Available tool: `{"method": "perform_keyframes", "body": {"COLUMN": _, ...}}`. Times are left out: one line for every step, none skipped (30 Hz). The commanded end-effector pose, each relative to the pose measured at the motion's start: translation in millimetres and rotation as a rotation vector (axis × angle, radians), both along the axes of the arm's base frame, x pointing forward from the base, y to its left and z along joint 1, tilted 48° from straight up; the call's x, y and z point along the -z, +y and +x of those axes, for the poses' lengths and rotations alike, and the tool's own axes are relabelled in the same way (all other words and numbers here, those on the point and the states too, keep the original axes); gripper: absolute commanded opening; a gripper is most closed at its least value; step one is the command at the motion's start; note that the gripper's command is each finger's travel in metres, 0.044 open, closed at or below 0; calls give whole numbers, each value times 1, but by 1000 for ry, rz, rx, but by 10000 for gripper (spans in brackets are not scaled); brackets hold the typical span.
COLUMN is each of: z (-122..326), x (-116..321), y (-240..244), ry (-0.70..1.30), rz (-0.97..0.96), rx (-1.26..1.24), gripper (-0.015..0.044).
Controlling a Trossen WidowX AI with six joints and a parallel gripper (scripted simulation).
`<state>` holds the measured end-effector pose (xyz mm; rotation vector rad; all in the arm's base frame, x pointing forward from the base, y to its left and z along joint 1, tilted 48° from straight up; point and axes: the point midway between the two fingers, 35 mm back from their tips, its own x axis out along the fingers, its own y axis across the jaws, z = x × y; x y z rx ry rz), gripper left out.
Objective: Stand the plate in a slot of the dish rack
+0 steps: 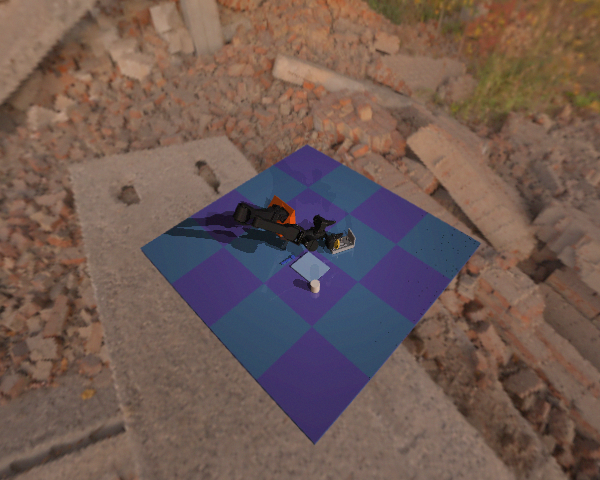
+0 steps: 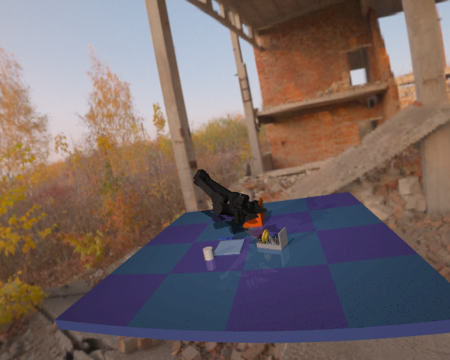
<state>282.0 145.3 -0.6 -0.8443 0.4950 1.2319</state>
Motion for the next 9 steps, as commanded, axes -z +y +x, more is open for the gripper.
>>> {"method": "perform_keyframes", "body": {"z": 0, "x": -6, "y": 5, "ry": 9, "rz": -2, "rx": 17, "gripper": 400}}
{"method": "perform_keyframes", "body": {"z": 0, "x": -5, "y": 5, "ry": 23, "rz": -7, "rx": 26, "gripper": 400}}
{"method": "perform_keyframes", "body": {"z": -1, "x": -5, "y": 6, "ry": 45, "rz": -16, "rx": 43, "gripper": 400}}
{"method": "perform_keyframes", "body": {"z": -2, "x": -4, "y": 7, "ry": 71, "rz": -28, "rx": 62, "gripper": 400}}
{"method": "perform_keyframes", "body": {"z": -3, "x": -3, "y": 7, "ry": 97, "rz": -39, "rx": 82, "gripper": 400}}
{"method": "perform_keyframes", "body": {"z": -4, "x": -2, "y": 8, "ry": 122, "rz": -52, "rx": 102, "gripper": 400}}
{"method": "perform_keyframes", "body": {"z": -5, "x": -1, "y": 9, "ry": 146, "rz": -64, "rx": 122, "gripper": 400}}
{"method": "perform_keyframes", "body": {"z": -6, "x": -1, "y": 9, "ry": 170, "rz": -77, "rx": 142, "gripper": 400}}
{"method": "perform_keyframes", "body": {"z": -8, "x": 0, "y": 10, "ry": 193, "rz": -91, "rx": 162, "gripper": 400}}
